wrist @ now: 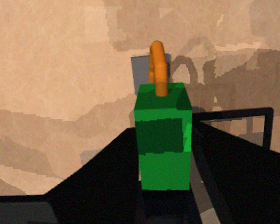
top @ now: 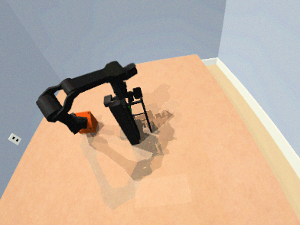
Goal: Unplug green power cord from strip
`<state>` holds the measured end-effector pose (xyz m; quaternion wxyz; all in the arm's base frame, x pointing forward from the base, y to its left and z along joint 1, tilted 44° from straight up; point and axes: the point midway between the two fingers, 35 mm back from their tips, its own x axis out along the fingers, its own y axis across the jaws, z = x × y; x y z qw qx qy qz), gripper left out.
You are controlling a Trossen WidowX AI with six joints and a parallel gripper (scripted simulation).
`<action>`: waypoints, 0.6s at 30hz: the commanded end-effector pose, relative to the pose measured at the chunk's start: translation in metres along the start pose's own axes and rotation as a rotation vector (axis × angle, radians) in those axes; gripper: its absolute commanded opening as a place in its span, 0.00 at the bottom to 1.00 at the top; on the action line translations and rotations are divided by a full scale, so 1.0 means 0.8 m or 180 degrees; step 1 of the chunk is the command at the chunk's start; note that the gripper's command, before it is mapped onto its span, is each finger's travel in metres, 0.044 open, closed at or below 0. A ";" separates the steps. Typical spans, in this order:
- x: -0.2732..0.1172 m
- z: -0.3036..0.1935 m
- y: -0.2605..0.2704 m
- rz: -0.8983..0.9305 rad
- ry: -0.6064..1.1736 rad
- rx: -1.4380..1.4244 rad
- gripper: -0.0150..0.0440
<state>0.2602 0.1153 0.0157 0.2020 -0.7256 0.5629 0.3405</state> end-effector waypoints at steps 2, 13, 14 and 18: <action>0.000 -0.002 0.001 -0.0014 -0.0004 0.0000 0.52; -0.004 0.015 -0.001 -0.0017 -0.0012 -0.0001 1.00; -0.006 0.026 -0.001 -0.0017 -0.0015 -0.0001 1.00; -0.015 0.071 0.001 -0.0017 -0.0018 0.0001 1.00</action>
